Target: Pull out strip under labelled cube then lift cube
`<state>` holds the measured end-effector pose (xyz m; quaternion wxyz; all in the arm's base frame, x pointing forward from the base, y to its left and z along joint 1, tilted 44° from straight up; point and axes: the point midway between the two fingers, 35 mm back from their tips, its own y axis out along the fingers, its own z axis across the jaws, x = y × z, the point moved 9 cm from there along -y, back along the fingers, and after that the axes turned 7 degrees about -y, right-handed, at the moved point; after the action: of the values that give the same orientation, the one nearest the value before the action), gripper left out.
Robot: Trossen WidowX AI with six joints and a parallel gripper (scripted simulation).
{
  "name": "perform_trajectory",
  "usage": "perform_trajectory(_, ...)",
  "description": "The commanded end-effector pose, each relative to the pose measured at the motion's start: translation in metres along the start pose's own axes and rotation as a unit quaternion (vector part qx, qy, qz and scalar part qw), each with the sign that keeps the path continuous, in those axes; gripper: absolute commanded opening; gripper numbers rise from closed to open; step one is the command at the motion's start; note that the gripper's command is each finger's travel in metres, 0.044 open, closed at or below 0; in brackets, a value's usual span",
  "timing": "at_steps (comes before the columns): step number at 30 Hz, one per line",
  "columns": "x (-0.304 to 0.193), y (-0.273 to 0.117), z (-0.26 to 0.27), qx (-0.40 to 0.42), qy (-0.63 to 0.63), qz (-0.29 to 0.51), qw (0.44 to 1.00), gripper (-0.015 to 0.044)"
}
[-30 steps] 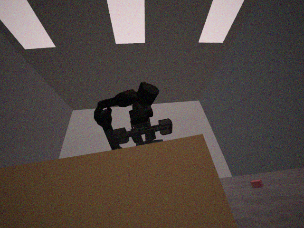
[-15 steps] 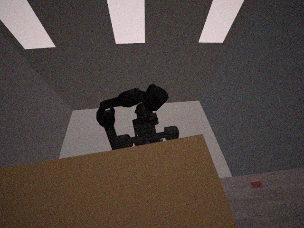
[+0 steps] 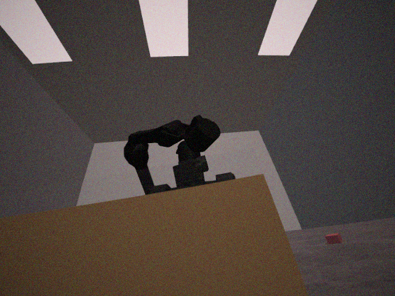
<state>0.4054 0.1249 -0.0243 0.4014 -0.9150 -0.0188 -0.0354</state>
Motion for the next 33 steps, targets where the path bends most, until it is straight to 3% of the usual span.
perform_trajectory(1, -0.002, 0.010, 0.000, -0.004, -0.004, 0.003, 1.000, 0.0000)
perform_trajectory(20, -0.005, 0.041, 0.002, -0.005, -0.004, 0.003, 1.000, 0.0000)
perform_trajectory(33, -0.005, 0.042, 0.002, -0.005, -0.004, 0.003, 1.000, 0.0000)
